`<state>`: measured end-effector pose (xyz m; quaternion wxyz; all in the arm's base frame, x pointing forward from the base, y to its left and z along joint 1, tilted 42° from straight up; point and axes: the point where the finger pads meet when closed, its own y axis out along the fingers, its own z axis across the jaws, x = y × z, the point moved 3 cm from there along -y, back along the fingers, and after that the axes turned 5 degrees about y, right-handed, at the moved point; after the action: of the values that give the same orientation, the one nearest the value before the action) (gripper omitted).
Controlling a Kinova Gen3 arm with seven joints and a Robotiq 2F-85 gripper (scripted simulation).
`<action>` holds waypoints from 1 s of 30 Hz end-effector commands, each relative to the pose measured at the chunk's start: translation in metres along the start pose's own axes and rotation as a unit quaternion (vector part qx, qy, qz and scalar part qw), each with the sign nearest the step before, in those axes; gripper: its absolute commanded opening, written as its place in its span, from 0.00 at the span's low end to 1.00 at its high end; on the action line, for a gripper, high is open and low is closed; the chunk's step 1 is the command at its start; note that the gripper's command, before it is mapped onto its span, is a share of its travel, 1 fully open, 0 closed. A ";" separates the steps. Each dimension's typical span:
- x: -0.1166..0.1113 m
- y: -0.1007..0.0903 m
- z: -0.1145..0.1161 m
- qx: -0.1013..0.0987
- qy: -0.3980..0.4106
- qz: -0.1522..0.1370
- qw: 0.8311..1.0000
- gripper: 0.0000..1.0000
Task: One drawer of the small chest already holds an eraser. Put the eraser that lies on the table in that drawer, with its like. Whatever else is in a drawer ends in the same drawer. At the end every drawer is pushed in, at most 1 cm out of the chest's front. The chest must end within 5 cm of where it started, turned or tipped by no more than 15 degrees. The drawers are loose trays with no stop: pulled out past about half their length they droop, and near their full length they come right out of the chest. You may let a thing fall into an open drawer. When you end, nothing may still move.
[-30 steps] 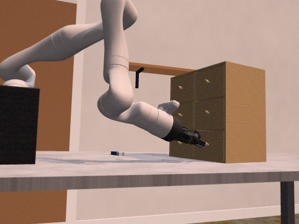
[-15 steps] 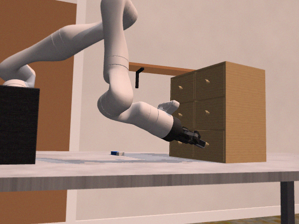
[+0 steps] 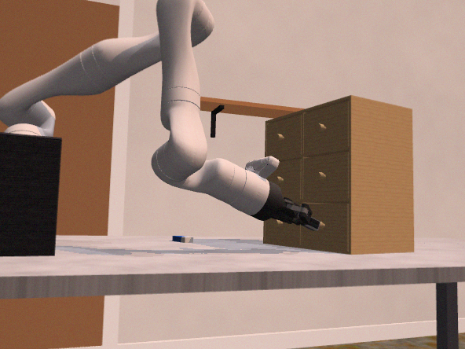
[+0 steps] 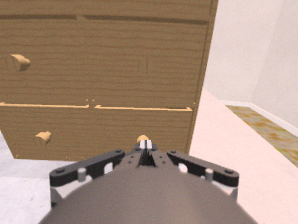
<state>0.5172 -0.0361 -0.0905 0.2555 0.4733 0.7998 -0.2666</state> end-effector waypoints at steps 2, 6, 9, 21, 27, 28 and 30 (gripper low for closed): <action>-0.002 0.002 0.001 0.002 0.003 0.000 1.000 0.00; -0.002 0.002 0.001 0.002 0.003 0.000 1.000 0.00; -0.002 0.002 0.001 0.002 0.003 0.000 1.000 0.00; 0.013 -0.038 0.000 0.000 0.001 0.001 1.000 0.00; 0.019 -0.045 -0.001 -0.001 0.002 -0.003 1.000 0.00; 0.019 -0.045 -0.001 -0.001 0.002 -0.003 1.000 0.00; 0.018 -0.045 -0.001 -0.001 0.001 -0.003 1.000 0.00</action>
<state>0.4717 -0.0412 -0.0948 0.2493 0.4703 0.8037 -0.2660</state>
